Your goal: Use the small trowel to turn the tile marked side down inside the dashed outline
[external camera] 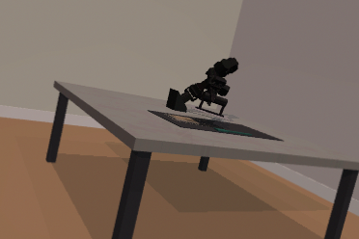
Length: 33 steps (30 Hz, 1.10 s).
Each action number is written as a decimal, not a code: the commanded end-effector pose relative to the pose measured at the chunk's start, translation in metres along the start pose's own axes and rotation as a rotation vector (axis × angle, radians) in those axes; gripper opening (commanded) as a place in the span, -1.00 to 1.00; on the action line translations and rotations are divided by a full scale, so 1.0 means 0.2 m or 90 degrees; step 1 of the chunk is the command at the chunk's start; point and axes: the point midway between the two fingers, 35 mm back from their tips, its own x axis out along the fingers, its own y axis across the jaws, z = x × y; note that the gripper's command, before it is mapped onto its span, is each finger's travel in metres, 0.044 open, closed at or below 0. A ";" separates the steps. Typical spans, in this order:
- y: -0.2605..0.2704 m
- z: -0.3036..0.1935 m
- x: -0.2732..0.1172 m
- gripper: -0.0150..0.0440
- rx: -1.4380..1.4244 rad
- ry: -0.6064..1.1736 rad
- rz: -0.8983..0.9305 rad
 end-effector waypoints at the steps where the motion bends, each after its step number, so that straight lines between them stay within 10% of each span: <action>1: -0.02 0.10 -0.05 -0.49 -0.001 0.009 -0.014; 33: 0.30 0.84 -0.29 -0.49 0.020 0.026 -0.042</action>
